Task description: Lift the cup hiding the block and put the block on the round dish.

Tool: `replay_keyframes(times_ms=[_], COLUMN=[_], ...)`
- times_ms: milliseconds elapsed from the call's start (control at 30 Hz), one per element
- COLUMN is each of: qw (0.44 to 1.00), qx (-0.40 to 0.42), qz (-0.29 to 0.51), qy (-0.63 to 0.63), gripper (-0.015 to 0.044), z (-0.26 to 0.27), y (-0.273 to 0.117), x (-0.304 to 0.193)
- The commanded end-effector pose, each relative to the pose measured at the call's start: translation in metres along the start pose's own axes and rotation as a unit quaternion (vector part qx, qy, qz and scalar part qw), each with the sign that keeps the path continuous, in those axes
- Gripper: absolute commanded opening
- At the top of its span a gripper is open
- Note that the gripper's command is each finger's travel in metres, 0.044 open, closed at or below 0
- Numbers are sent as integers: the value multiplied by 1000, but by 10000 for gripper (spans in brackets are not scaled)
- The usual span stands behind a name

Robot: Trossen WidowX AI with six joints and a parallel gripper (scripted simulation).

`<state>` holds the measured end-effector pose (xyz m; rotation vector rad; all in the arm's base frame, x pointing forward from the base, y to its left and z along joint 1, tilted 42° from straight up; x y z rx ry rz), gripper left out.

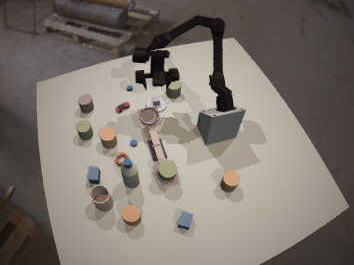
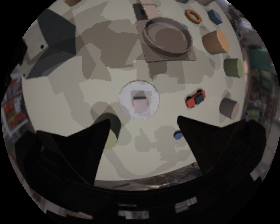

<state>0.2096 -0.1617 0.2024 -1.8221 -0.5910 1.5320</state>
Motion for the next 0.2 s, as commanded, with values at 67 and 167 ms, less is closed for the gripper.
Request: replay_keyframes(times_ms=[67,167], qw=[1000,1000], qx=[2,2], qz=[2,2], qy=[3,3], gripper=[440,440], z=[2,2], y=[-6,-6], x=[-2,-2])
Point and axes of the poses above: the point midway between the two fingers, 35 mm back from their tips, its own y axis out along the fingers, its own z axis across the jaws, x = y × z, the point moved 7 cm from there along -y, back along the fingers, and after that the axes turned 5 degrees about -y, right-handed, at the moved point
